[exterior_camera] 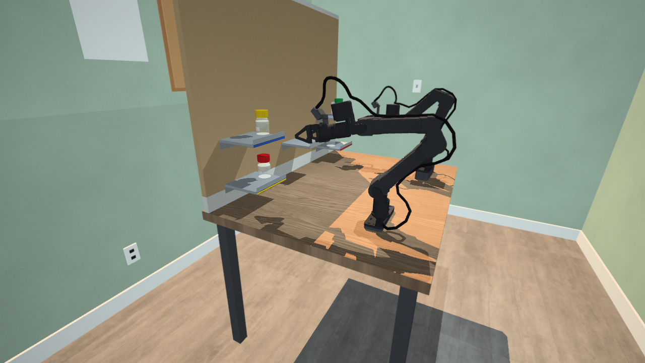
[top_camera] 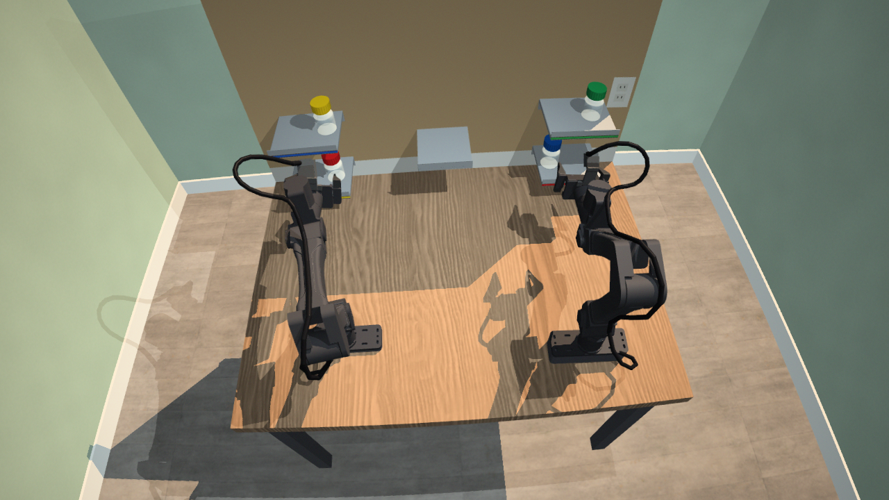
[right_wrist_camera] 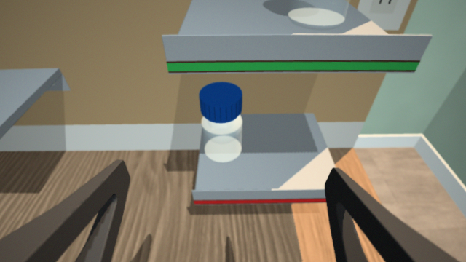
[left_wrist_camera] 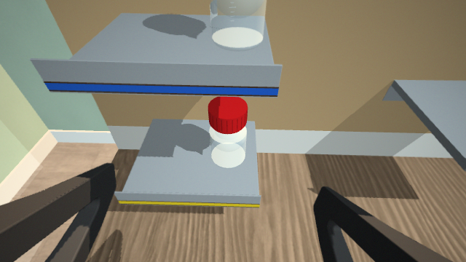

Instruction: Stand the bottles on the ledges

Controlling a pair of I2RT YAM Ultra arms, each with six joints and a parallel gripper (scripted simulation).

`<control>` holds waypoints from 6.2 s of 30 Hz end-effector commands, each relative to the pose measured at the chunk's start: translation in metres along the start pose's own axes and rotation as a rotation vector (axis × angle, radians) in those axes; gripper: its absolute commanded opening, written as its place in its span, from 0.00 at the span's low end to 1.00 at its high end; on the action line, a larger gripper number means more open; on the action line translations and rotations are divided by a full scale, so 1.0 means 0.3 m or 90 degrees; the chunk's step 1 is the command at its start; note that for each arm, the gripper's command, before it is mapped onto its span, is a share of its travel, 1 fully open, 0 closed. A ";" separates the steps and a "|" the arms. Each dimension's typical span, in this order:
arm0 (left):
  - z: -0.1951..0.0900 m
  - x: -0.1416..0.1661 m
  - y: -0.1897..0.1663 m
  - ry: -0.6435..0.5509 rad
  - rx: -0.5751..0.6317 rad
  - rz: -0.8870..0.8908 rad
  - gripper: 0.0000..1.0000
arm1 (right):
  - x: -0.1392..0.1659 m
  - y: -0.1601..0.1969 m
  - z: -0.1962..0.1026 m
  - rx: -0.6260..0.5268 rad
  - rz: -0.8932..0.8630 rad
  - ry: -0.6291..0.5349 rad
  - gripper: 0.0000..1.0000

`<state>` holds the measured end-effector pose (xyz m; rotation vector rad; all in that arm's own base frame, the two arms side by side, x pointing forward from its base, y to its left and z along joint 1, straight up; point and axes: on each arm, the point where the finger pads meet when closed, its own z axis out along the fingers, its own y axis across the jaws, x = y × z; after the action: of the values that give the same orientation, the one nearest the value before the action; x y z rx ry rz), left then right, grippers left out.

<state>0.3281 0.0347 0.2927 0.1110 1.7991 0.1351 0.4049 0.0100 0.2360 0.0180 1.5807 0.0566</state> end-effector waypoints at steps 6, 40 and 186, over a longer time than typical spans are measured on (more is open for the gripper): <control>0.004 0.065 0.006 -0.069 -0.014 0.010 1.00 | 0.054 0.040 0.003 -0.006 -0.005 -0.037 1.00; 0.019 0.124 0.003 -0.043 -0.012 0.005 1.00 | 0.056 -0.102 0.018 -0.006 0.001 -0.023 1.00; 0.731 0.274 -0.059 -0.104 -0.001 -0.098 0.64 | -0.036 1.640 -0.123 -0.574 -0.054 0.119 1.00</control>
<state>0.5164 0.0387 0.1349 -0.0236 1.7043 0.0193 0.3559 0.4996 0.2577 -0.7854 1.6319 0.7065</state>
